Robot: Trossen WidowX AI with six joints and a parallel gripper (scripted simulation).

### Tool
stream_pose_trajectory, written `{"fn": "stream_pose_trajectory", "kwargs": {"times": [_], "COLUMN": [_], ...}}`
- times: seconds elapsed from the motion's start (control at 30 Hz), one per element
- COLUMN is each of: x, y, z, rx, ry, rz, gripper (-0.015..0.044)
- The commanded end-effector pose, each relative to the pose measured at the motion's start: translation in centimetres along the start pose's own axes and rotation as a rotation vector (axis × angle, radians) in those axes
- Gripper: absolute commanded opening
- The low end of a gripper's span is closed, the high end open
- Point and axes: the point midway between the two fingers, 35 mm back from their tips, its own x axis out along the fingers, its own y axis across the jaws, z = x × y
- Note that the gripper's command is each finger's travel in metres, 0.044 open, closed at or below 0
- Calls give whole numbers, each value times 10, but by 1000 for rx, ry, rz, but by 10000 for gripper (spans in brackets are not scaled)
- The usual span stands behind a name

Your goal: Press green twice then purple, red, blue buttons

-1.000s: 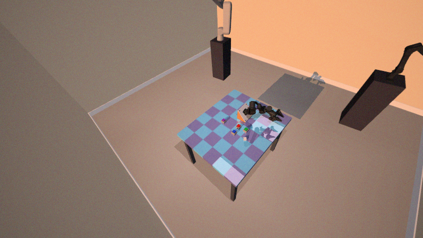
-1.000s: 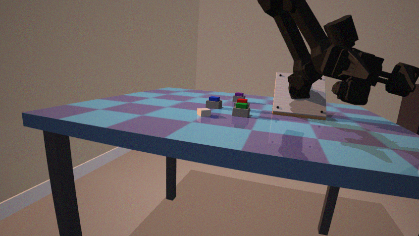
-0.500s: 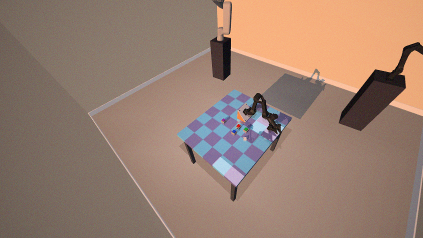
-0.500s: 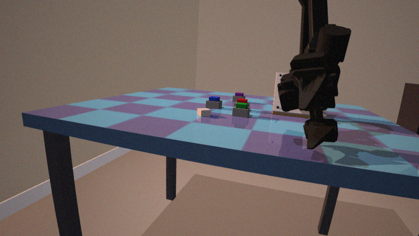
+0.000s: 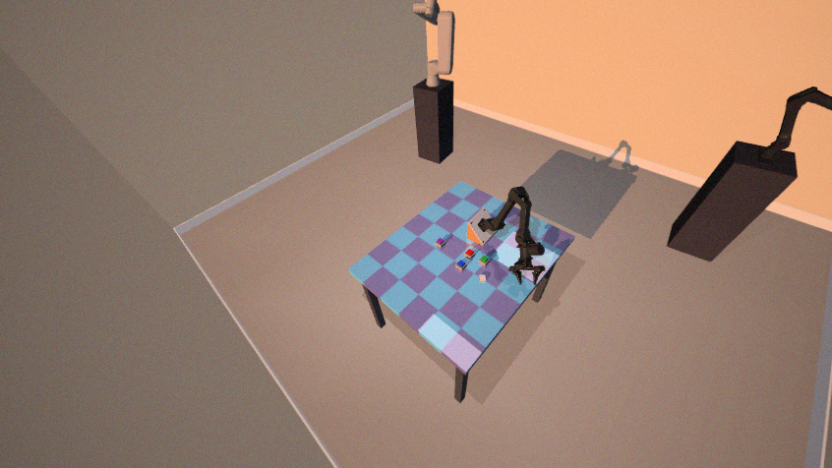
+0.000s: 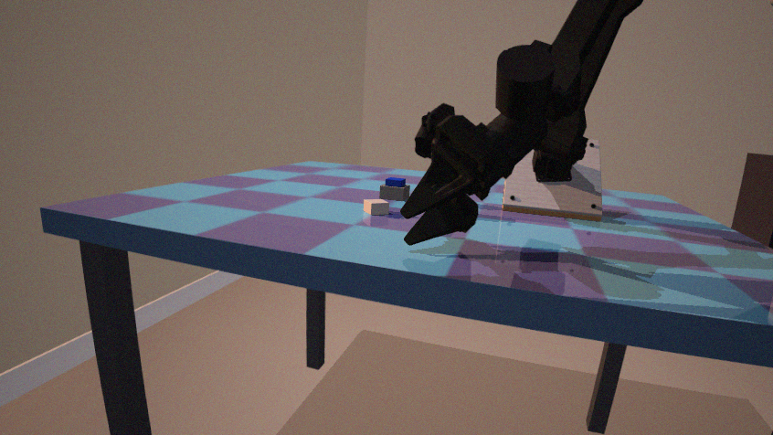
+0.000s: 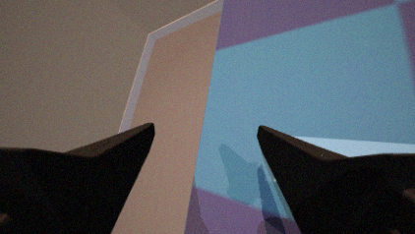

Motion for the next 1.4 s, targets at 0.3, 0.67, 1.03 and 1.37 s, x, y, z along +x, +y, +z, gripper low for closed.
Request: {"fn": "stream_pose_trajectory", "kwargs": {"times": [0.3, 0.67, 1.03, 1.37], "x": [-5, -70, -143, -187], "y": [-110, -177, -191, -162], "z": [86, 134, 145, 149], "rx": [-448, -509, -343, -167], "ry": [77, 354, 610, 635], "rz": [-543, -866, -869, -643], "gripper": [400, 400, 400, 400]}}
